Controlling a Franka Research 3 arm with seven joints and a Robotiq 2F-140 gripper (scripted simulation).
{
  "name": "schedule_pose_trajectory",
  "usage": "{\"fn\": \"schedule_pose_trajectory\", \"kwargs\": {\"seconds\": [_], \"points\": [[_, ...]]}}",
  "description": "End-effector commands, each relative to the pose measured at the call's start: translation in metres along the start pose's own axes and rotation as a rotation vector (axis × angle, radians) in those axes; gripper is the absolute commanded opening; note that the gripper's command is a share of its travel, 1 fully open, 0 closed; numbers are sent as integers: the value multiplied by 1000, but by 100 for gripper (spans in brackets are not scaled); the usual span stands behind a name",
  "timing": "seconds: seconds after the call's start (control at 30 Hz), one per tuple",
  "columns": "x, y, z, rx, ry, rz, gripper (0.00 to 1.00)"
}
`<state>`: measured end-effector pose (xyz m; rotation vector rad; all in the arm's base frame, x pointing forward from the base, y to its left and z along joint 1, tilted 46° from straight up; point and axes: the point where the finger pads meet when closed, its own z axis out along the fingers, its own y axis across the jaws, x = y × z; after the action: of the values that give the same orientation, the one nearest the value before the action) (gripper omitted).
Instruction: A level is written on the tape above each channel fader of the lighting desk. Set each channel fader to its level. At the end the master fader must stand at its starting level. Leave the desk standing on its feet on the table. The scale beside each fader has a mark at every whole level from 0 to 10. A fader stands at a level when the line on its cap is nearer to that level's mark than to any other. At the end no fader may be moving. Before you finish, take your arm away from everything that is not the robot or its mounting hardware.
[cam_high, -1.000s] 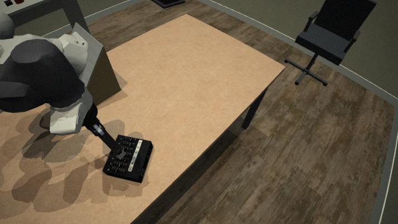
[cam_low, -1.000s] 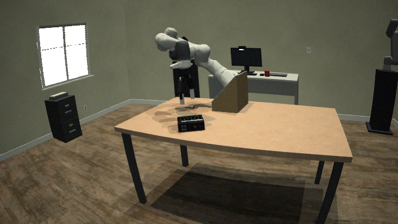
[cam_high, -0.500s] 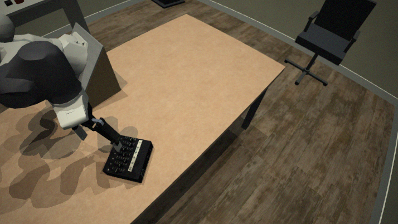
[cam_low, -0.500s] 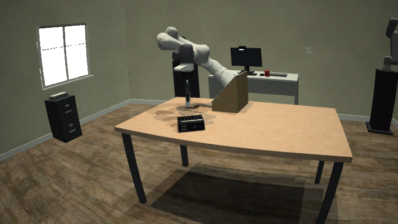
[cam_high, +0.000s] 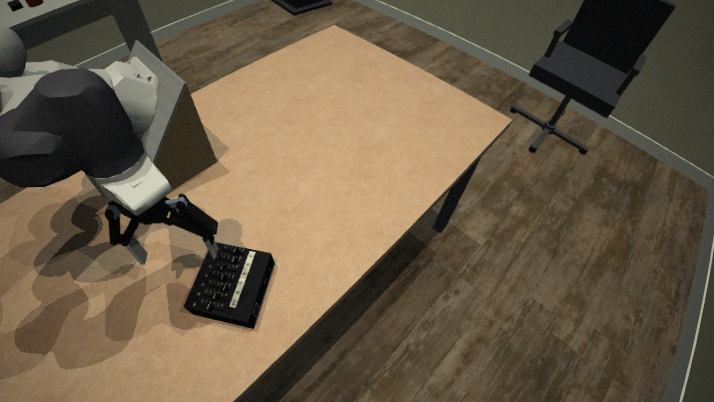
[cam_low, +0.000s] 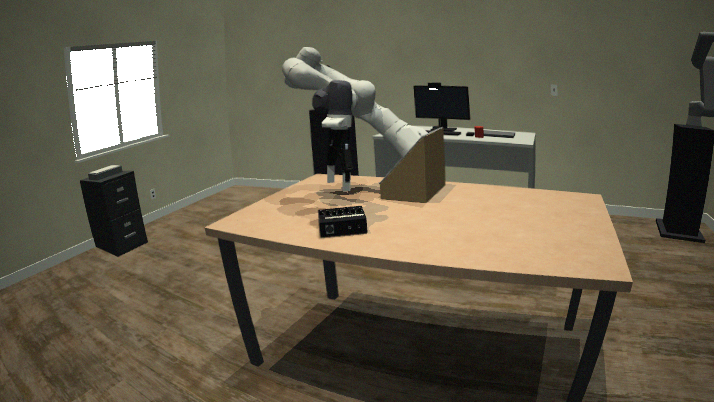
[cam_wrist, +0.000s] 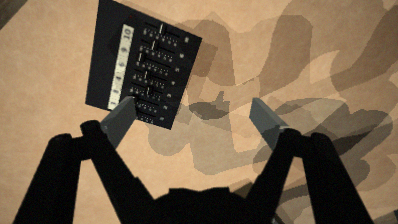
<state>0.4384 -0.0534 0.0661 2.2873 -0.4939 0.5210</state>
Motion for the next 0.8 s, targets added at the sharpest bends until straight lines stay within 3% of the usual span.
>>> {"fn": "schedule_pose_trajectory", "kwargs": {"seconds": [0.0, 0.77], "points": [[1, -3, -1, 33, -14, -277, 100], [1, -3, -1, 85, -16, -834, 100]]}}
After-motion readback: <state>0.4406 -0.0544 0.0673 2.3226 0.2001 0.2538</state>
